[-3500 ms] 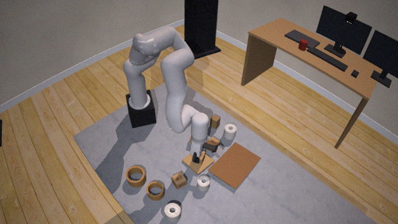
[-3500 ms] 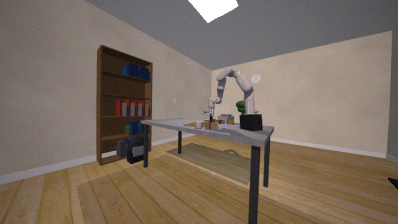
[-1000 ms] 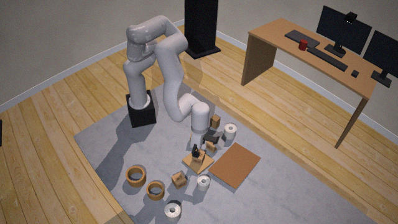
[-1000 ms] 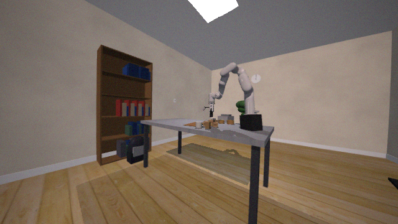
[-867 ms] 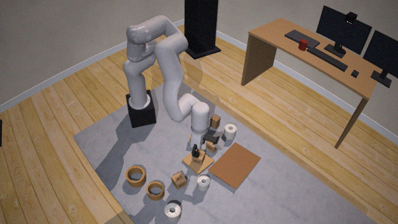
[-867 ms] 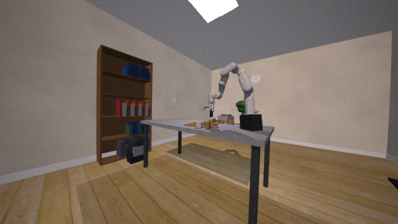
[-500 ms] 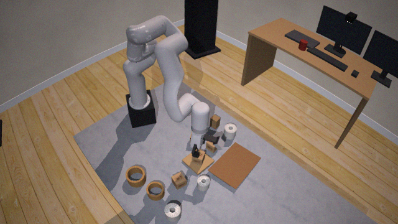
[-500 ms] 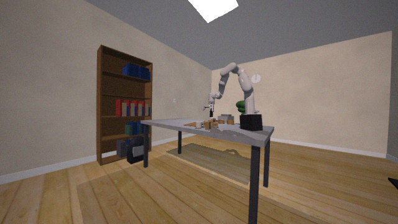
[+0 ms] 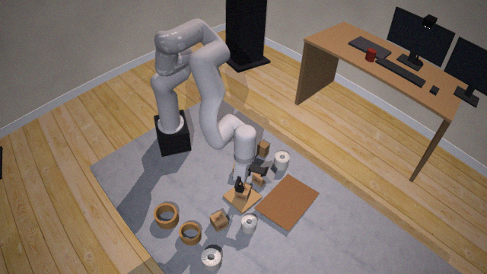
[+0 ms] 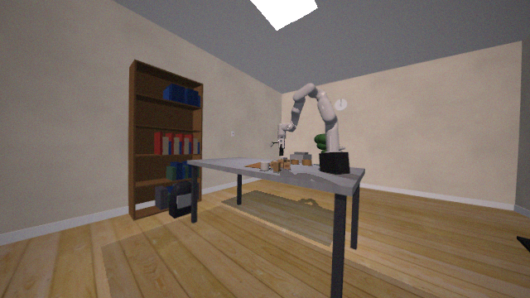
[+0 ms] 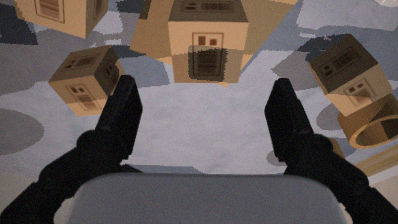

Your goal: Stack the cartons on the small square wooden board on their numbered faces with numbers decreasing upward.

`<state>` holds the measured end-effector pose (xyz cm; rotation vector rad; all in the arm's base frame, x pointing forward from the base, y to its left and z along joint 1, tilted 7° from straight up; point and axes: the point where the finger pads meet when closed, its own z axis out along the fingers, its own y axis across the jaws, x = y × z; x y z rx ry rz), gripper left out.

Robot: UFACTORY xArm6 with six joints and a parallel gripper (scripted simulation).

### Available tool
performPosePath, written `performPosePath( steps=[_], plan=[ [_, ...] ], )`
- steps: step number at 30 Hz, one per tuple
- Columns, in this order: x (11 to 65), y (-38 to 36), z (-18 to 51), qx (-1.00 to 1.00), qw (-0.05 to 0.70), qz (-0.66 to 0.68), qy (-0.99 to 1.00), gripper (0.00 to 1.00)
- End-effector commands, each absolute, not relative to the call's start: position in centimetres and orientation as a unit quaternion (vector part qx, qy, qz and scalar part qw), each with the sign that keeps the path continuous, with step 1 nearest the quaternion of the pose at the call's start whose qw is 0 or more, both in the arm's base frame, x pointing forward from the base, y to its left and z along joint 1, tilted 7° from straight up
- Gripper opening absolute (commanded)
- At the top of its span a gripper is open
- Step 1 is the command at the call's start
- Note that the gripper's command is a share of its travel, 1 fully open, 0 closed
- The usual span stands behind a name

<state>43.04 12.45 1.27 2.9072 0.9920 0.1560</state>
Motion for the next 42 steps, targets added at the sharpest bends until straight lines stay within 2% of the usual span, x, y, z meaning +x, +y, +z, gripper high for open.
performPosePath(
  steps=[1,21,29,35,42],
  plan=[
    [43.2,12.5,1.4,0.945,0.033,0.053,0.322,1.00],
    [43.1,12.7,1.4,0.946,0.033,0.053,0.319,1.00],
    [41.0,20.9,2.3,0.980,0.026,0.056,0.189,1.00],
    [39.8,23.8,2.6,0.988,0.024,0.058,0.140,1.00],
    [39.7,24.0,2.6,0.989,0.024,0.058,0.137,1.00]
  ],
)
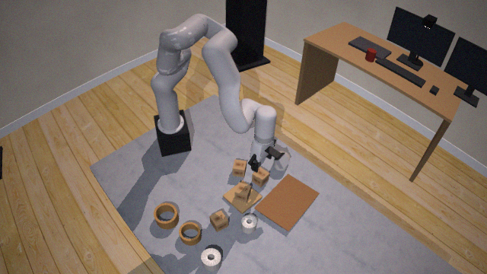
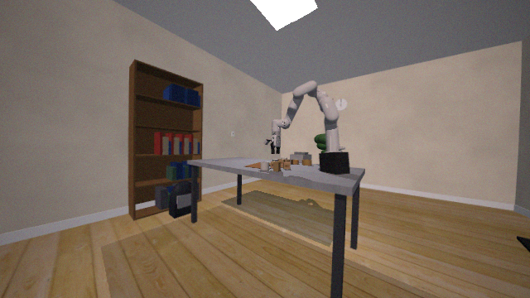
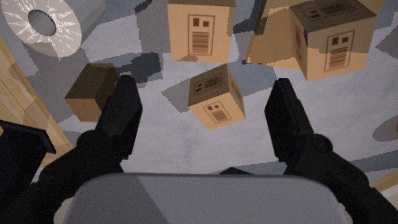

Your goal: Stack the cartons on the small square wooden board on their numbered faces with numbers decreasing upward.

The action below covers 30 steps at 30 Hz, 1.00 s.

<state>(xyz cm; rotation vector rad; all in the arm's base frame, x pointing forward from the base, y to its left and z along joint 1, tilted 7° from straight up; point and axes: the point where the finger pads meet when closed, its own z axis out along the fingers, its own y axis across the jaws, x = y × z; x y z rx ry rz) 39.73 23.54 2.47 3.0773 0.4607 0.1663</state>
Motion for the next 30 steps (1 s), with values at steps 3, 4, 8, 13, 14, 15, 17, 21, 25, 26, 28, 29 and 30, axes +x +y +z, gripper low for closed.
performPosePath(
  steps=[3,4,8,13,14,15,17,21,25,26,28,29,30],
  plan=[
    [39.73,24.00,2.64,0.989,0.024,0.058,0.137,1.00],
    [39.73,24.00,2.64,0.989,0.024,0.058,0.137,1.00],
    [39.73,24.00,2.64,0.989,0.024,0.058,0.137,1.00],
    [39.74,24.00,2.63,0.989,0.024,0.058,0.137,1.00],
    [39.74,24.00,2.62,0.989,0.024,0.058,0.137,1.00],
    [39.74,23.99,2.61,0.989,0.024,0.058,0.137,1.00],
    [39.75,23.99,2.58,0.989,0.024,0.058,0.137,1.00],
    [39.77,23.99,2.47,0.989,0.024,0.058,0.137,1.00],
    [39.78,23.99,2.40,0.989,0.024,0.058,0.137,1.00],
    [39.79,23.99,2.36,0.989,0.024,0.058,0.137,1.00],
    [39.81,23.99,2.26,0.989,0.024,0.058,0.137,1.00],
    [39.82,23.99,2.20,0.989,0.024,0.058,0.137,1.00],
    [39.83,23.99,2.14,0.989,0.024,0.058,0.137,1.00]
  ],
)
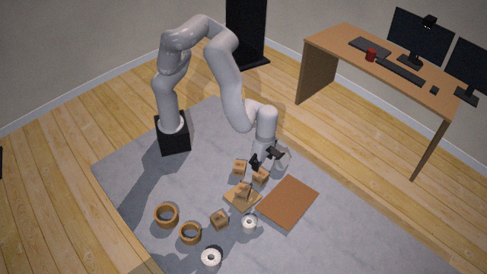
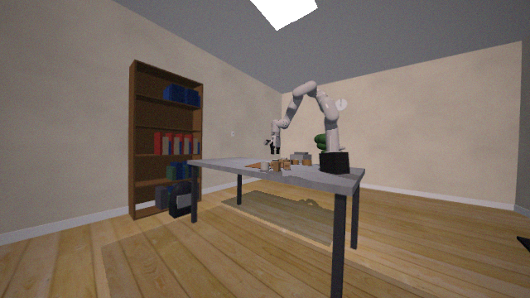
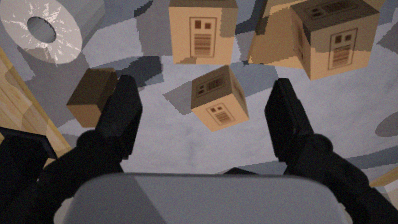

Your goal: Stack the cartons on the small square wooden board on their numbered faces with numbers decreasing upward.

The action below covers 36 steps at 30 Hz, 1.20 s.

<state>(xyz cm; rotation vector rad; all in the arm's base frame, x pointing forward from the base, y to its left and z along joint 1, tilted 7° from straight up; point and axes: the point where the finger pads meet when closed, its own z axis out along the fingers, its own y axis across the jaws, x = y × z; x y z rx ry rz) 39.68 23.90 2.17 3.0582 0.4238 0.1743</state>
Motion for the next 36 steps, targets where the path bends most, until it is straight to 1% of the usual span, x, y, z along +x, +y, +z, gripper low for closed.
performPosePath(
  steps=[1,36],
  plan=[
    [39.8,24.0,2.1,0.989,0.024,0.058,0.137,1.00],
    [40.3,23.9,-1.9,0.989,0.024,0.058,0.137,1.00]
  ],
)
